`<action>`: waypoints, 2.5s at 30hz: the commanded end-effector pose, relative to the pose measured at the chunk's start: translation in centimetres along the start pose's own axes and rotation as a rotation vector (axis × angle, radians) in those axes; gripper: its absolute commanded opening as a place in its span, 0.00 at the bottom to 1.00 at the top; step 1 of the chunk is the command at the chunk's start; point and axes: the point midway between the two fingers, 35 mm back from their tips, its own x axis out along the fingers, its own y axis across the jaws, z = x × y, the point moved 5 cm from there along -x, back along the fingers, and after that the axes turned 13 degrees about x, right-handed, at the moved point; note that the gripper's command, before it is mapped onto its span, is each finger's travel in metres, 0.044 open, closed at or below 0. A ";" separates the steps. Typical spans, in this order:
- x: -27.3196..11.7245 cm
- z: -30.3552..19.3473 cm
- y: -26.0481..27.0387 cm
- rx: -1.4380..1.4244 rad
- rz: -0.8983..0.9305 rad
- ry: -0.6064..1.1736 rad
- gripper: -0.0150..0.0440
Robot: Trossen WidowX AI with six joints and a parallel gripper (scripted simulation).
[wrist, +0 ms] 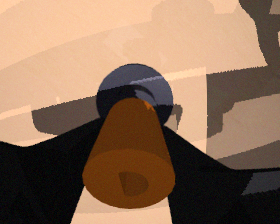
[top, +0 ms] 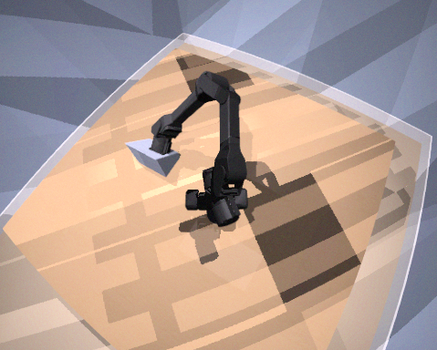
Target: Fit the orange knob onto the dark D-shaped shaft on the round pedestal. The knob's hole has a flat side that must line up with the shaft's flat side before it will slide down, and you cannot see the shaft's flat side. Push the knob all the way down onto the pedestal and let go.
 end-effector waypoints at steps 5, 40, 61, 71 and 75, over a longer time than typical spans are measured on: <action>-0.2 0.0 -0.2 -0.006 0.000 0.001 0.25; 0.2 0.1 -0.2 -0.006 0.000 0.001 0.25; 0.1 0.0 0.0 -0.215 0.001 0.001 0.25; -0.2 0.0 -0.2 -0.215 0.000 0.001 0.25; -0.2 0.0 -0.2 -0.215 0.000 0.001 0.25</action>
